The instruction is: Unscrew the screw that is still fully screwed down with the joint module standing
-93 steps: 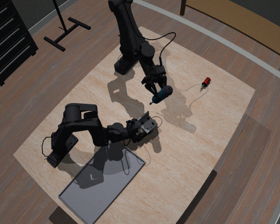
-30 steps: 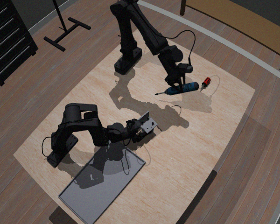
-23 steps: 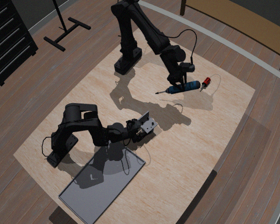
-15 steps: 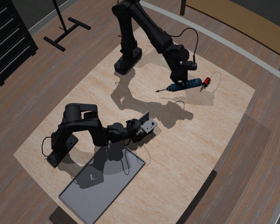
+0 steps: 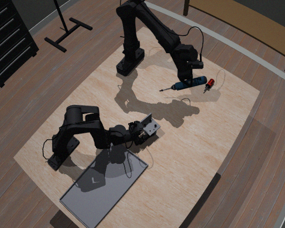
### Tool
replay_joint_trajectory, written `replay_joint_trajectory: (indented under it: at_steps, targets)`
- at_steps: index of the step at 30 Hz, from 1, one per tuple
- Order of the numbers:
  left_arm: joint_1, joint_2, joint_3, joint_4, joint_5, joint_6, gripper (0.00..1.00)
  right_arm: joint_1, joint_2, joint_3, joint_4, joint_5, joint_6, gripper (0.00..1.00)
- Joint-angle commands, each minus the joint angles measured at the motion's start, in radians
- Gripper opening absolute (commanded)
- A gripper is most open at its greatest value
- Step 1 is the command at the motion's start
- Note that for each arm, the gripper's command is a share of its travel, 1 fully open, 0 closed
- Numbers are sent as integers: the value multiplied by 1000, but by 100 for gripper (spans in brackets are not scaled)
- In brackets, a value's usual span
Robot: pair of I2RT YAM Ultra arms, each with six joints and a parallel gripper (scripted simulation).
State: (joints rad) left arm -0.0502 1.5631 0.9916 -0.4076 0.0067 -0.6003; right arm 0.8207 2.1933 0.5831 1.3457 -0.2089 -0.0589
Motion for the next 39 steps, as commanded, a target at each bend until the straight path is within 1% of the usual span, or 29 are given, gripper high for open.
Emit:
replay_joint_trajectory:
  at_steps: [1, 5, 8, 12, 16, 17, 22, 25, 29, 33, 34, 39]
  targets:
    - [16, -37, 53, -15, -3, -24, 42, 2, -5, 6, -10, 5, 4, 59]
    - [23, -37, 58, -8, 1, -31, 42, 2, -5, 6, -10, 5, 4, 59]
    - [44, 10, 72, -63, -3, -51, 42, 2, -5, 6, -10, 5, 4, 59]
    - [71, 1, 92, -109, -5, -76, 42, 2, -5, 6, -10, 5, 4, 59]
    - [101, 43, 115, -156, -5, -100, 42, 2, -5, 6, -10, 5, 4, 59]
    - [101, 9, 116, -157, -4, -100, 42, 2, -5, 6, -10, 5, 4, 59]
    - [108, 11, 123, -172, -1, -107, 42, 2, -5, 6, -10, 5, 4, 59]
    - [129, 56, 136, -206, -5, -127, 42, 2, -5, 6, -10, 5, 4, 59]
    - [157, 49, 156, -252, -6, -152, 42, 2, -5, 6, -10, 5, 4, 59]
    - [186, 89, 179, -299, -6, -176, 42, 2, -5, 6, -10, 5, 4, 59]
    - [186, 54, 180, -300, -6, -176, 42, 2, -5, 6, -10, 5, 4, 59]
    - [193, 58, 186, -315, -3, -183, 42, 2, -5, 6, -10, 5, 4, 59]
